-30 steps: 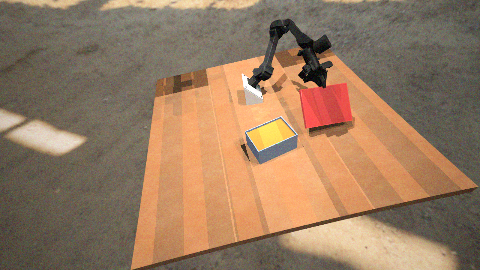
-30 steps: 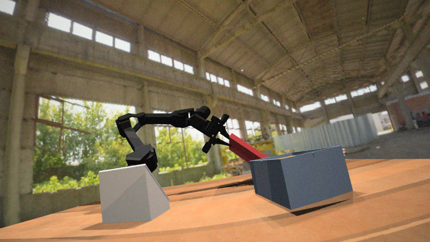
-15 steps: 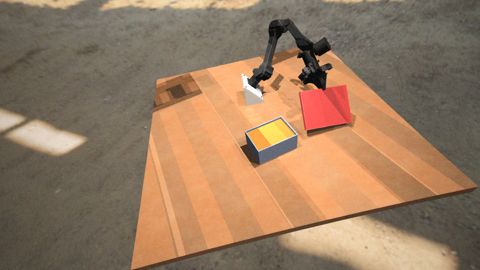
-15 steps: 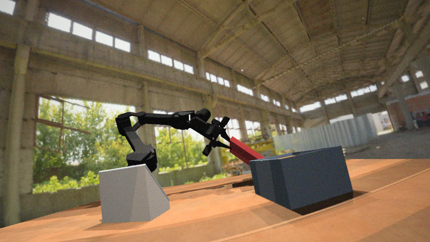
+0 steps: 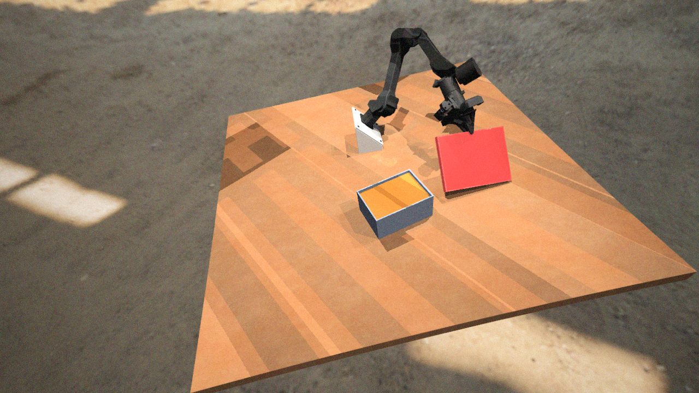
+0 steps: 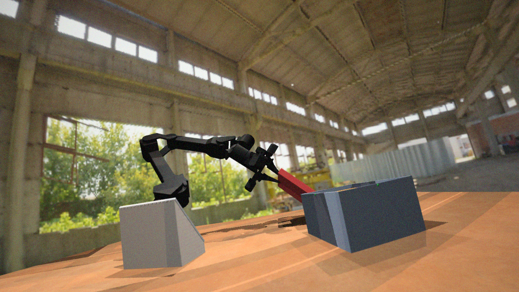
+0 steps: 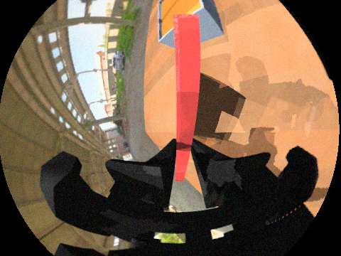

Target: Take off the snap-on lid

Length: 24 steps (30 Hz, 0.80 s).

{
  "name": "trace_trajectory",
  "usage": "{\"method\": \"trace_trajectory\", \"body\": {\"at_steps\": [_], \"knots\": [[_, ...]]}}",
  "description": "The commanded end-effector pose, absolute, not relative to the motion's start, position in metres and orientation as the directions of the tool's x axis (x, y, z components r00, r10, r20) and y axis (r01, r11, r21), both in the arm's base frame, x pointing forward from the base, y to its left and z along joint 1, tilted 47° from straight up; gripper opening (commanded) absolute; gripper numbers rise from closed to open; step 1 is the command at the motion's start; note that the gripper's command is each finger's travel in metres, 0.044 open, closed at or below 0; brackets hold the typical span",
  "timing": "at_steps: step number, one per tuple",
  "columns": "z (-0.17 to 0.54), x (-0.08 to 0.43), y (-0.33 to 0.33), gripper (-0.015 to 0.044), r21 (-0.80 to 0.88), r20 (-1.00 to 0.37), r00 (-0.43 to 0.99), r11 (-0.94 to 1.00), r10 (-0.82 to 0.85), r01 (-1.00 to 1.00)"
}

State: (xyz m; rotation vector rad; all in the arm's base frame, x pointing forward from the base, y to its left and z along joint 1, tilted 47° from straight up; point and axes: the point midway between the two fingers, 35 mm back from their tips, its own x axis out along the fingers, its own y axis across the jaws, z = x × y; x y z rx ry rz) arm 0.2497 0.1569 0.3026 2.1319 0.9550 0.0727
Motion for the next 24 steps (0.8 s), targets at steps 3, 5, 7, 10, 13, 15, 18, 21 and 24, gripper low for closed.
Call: {"method": "trace_trajectory", "body": {"at_steps": [3,5,7,10,13,15,18,21,24], "knots": [[0.301,0.251,0.158,0.0000,0.679,-0.241,0.725,-0.422,0.645,0.601],[0.300,0.251,0.160,0.0000,0.679,-0.241,0.725,-0.422,0.645,0.601],[0.299,0.251,0.161,0.0000,0.679,-0.241,0.725,-0.422,0.645,0.601],[0.298,0.251,0.163,0.0000,0.679,-0.240,0.725,-0.422,0.645,0.601],[0.296,0.251,0.164,0.0000,0.679,-0.240,0.725,-0.422,0.645,0.601],[0.295,0.251,0.165,0.0000,0.679,-0.240,0.725,-0.422,0.645,0.601],[0.293,0.251,0.167,0.0000,0.679,-0.240,0.725,-0.422,0.645,0.601],[0.292,0.251,0.169,0.0000,0.679,-0.240,0.725,-0.423,0.646,0.601],[0.290,0.251,0.171,0.0000,0.679,-0.240,0.725,-0.423,0.646,0.601]]}}
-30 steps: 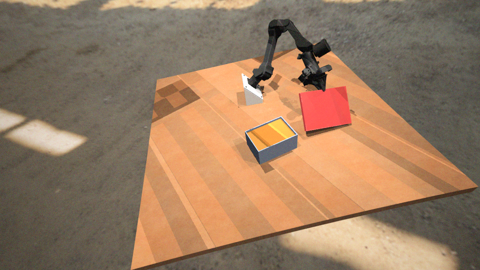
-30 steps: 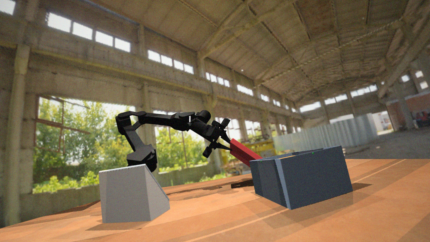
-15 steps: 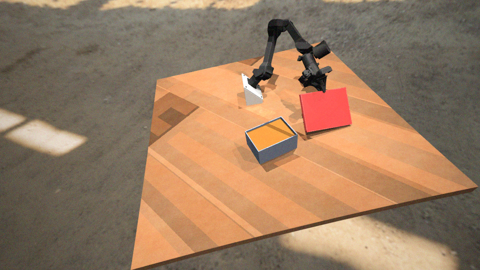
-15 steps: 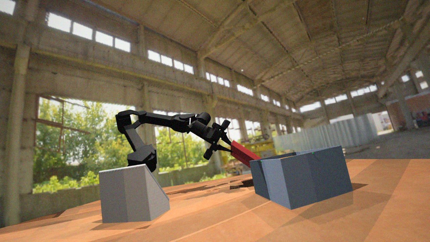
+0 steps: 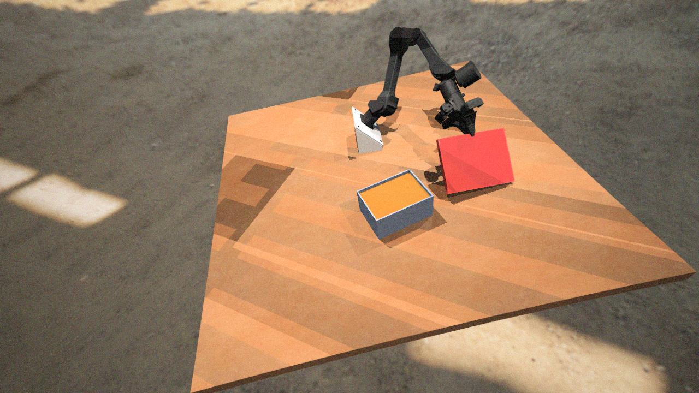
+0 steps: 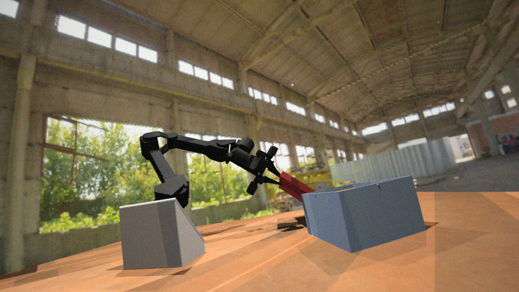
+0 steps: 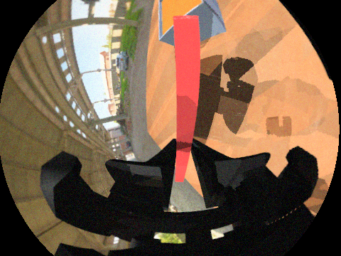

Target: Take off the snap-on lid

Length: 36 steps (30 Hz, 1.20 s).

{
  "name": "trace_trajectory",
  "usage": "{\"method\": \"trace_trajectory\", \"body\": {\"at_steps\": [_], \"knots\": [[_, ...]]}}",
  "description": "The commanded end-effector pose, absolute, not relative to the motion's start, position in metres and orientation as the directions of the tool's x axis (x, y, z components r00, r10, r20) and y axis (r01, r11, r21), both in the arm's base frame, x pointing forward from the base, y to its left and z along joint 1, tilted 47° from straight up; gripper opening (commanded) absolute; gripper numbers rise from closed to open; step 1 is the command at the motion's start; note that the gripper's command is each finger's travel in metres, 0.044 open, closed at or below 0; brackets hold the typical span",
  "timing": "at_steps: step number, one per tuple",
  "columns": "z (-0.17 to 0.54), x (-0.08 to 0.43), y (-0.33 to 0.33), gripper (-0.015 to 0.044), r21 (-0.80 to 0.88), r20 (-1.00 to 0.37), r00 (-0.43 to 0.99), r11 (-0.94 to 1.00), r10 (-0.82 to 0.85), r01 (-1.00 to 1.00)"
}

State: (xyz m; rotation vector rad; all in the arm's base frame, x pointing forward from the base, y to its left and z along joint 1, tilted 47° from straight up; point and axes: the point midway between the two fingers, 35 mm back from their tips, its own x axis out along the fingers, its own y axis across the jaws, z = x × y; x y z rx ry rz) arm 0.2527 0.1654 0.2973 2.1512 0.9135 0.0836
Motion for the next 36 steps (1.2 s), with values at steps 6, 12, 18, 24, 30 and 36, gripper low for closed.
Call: {"method": "trace_trajectory", "body": {"at_steps": [6,12,18,24,30,36], "knots": [[0.287,0.251,0.174,0.0000,0.678,-0.239,0.725,-0.423,0.646,0.601],[0.284,0.251,0.178,0.0000,0.678,-0.239,0.725,-0.423,0.646,0.601],[0.281,0.251,0.181,0.0000,0.678,-0.239,0.725,-0.424,0.646,0.601],[0.278,0.251,0.185,0.0000,0.678,-0.239,0.725,-0.424,0.646,0.601],[0.274,0.251,0.188,0.0000,0.678,-0.238,0.725,-0.424,0.646,0.601],[0.271,0.251,0.192,0.0000,0.678,-0.238,0.725,-0.424,0.646,0.601]]}}
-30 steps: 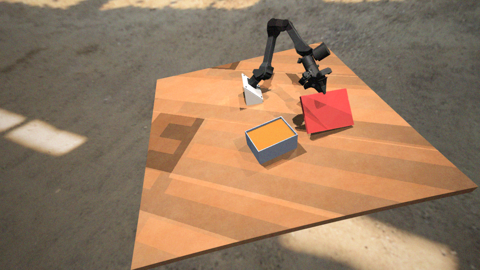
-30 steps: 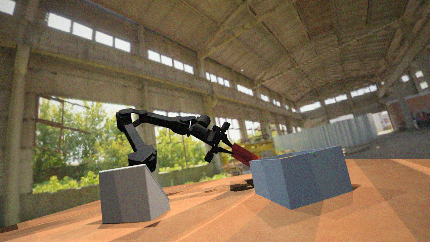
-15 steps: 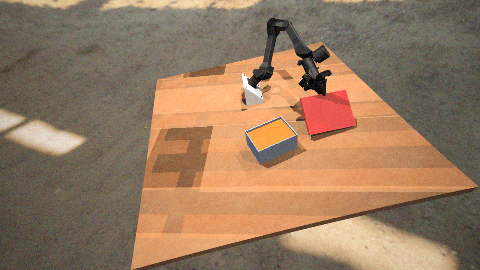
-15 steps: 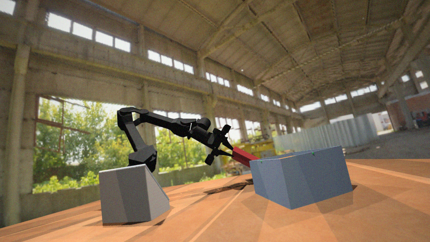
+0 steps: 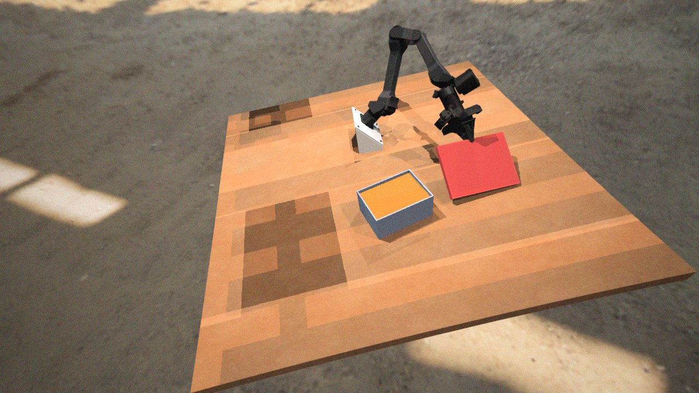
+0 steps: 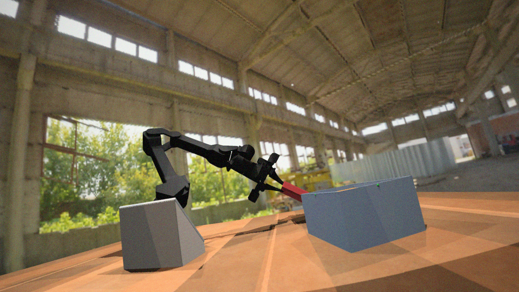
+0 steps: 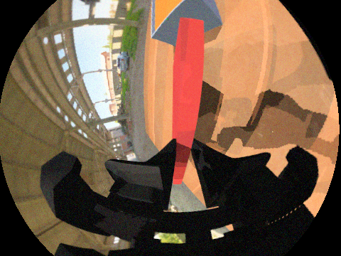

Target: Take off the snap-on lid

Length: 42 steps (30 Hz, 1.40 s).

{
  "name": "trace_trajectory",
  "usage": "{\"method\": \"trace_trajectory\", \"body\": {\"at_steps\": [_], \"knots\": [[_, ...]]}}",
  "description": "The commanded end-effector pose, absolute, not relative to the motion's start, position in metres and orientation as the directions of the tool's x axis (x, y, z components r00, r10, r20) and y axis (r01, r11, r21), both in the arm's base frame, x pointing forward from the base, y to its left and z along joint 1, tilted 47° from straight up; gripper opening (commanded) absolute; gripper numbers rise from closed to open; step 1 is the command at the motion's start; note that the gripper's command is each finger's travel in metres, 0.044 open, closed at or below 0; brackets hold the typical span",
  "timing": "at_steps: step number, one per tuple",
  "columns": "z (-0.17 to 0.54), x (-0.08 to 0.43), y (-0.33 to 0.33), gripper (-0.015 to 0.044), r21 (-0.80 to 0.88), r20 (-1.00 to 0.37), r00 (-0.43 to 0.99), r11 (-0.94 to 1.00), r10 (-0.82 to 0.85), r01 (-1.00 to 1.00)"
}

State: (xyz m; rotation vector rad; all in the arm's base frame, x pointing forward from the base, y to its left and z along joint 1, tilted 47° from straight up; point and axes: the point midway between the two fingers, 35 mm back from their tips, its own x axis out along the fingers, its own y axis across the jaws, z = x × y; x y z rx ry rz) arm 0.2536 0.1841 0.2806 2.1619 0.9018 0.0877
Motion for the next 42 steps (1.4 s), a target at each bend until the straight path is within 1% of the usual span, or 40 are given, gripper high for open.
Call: {"method": "trace_trajectory", "body": {"at_steps": [1,42], "knots": [[0.271,0.251,0.192,0.0000,0.678,-0.238,0.725,-0.424,0.646,0.601],[0.249,0.251,0.216,0.0000,0.676,-0.237,0.725,-0.426,0.647,0.601]]}}
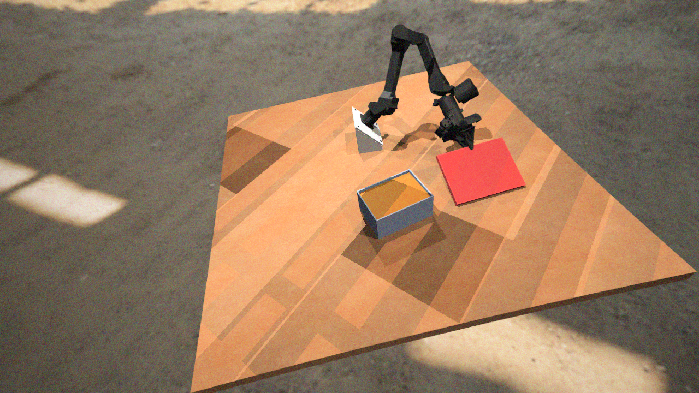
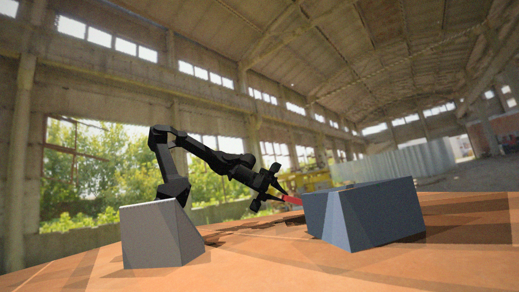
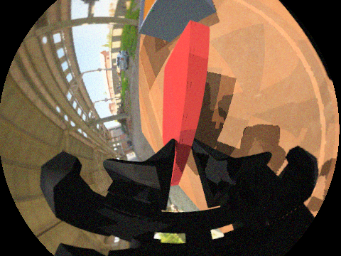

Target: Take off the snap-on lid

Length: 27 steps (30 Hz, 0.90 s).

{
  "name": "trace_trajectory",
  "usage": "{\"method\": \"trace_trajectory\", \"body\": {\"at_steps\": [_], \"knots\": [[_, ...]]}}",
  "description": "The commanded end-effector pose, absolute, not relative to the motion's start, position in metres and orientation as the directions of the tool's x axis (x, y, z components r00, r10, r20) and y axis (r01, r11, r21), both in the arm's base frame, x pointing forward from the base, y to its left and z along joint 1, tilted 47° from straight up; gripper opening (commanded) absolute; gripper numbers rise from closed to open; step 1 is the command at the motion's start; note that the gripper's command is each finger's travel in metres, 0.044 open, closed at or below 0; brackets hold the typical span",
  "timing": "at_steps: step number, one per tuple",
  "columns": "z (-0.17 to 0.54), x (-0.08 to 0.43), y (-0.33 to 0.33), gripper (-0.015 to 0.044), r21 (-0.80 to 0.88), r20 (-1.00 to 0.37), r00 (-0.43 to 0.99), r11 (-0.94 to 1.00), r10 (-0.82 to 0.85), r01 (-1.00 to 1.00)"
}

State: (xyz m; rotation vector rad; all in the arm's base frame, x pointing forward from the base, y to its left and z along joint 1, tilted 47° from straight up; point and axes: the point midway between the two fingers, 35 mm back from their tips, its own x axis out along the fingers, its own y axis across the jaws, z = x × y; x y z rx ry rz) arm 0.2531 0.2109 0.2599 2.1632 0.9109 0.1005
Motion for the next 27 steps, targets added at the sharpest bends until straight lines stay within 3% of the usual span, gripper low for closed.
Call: {"method": "trace_trajectory", "body": {"at_steps": [1,19,27], "knots": [[0.248,0.251,0.217,0.0000,0.676,-0.237,0.725,-0.426,0.647,0.601],[0.238,0.251,0.228,0.0000,0.676,-0.237,0.725,-0.426,0.647,0.601],[0.251,0.253,0.223,0.0210,0.676,-0.237,0.725,-0.426,0.647,0.601]]}}
